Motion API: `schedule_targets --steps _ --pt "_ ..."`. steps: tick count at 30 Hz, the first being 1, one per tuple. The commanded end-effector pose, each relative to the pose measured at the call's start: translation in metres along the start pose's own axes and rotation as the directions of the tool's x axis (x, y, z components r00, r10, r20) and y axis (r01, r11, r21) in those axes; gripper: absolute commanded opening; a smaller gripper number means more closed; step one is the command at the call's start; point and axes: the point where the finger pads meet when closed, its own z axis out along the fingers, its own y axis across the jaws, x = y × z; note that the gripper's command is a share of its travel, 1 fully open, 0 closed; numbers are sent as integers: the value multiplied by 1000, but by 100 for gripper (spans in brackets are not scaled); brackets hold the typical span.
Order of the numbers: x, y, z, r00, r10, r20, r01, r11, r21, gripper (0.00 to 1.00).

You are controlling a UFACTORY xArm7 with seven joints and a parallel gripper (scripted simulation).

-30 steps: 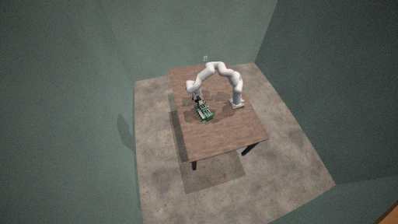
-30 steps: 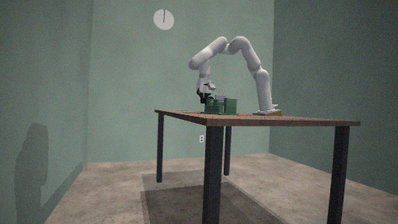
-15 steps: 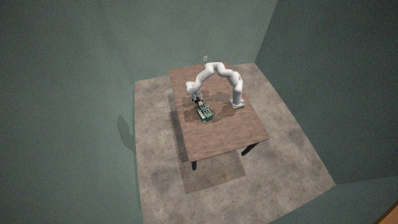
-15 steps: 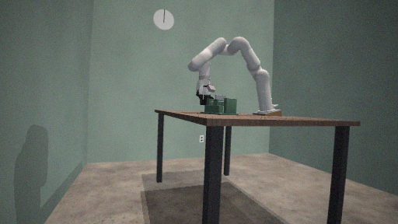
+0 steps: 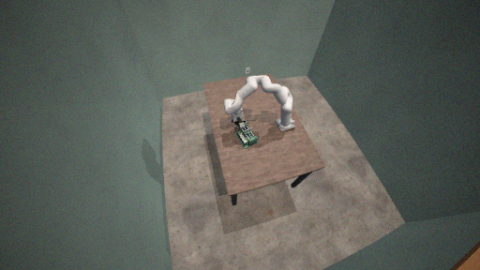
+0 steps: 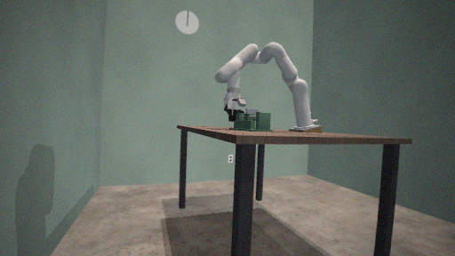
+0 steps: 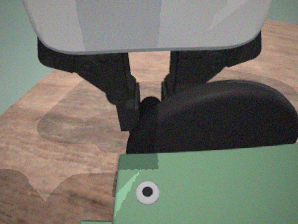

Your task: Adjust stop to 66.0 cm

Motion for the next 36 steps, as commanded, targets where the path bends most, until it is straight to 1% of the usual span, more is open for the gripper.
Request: schedule_targets --steps 1,36 --pt "0 0 0 1000 0 1 0 1000 0 6" --pt "-1 -1 3 1000 0 1 0 1000 0 6"
